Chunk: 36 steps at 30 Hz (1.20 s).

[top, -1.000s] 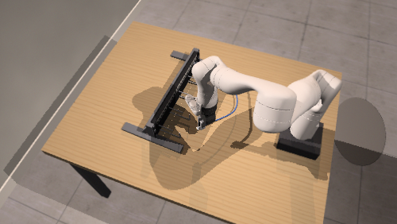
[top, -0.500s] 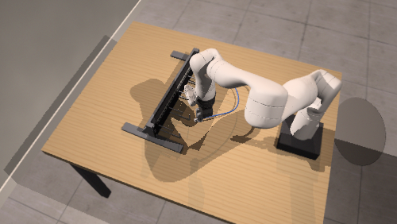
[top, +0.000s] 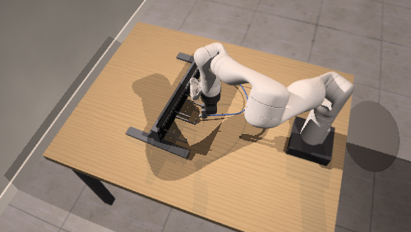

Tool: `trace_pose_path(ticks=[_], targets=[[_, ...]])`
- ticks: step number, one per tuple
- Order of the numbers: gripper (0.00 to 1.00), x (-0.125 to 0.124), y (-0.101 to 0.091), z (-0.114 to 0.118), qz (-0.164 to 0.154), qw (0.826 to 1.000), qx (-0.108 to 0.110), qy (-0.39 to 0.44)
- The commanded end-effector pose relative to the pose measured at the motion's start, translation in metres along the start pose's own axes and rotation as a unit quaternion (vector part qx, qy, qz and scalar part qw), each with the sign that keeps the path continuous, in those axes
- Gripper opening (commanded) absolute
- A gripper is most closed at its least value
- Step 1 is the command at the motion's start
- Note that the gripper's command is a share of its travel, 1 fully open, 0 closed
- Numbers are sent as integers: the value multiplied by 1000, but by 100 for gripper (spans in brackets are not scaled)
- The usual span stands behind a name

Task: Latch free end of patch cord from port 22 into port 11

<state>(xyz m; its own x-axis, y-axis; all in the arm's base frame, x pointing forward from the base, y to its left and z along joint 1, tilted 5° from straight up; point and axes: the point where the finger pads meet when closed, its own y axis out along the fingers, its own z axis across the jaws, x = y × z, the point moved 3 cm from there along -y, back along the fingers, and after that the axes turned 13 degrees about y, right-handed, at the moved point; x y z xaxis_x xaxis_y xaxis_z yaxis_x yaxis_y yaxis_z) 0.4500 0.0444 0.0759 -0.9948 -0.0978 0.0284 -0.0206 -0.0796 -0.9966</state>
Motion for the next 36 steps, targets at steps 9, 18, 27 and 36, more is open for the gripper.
trace_pose_path(ticks=[9,18,27,36], targets=[[0,-9,-4,23,0,998,1,61],[0,-16,-8,40,0,993,1,117],[0,-21,-10,52,0,988,1,153],[0,-26,-13,64,0,982,1,191]])
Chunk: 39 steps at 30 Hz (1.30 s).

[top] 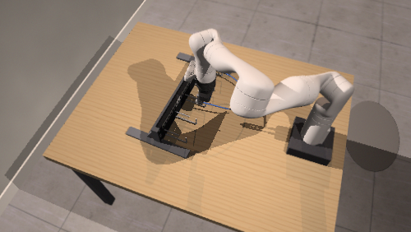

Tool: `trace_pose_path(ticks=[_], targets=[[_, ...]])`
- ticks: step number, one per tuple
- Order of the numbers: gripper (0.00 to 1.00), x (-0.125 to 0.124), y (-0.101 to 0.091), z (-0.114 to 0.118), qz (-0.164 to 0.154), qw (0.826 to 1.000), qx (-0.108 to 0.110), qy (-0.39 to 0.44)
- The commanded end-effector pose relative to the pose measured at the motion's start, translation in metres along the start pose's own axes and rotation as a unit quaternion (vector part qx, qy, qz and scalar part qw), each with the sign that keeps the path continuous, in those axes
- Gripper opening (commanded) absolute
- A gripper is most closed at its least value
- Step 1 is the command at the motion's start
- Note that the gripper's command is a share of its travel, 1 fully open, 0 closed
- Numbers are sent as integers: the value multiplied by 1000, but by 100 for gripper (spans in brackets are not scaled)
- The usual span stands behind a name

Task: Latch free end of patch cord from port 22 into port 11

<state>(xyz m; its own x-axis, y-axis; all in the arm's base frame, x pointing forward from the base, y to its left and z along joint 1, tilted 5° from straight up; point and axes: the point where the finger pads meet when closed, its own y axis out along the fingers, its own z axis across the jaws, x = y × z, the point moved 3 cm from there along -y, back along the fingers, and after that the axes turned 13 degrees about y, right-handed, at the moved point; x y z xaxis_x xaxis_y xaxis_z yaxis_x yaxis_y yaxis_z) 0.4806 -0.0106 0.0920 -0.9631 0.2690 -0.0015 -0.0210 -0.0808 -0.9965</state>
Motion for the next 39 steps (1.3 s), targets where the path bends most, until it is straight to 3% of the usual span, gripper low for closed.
trace_pose_path(ticks=[1,39], targets=[[0,-4,-1,5,1,1000,0,10],[0,-15,-4,17,1,998,1,58]])
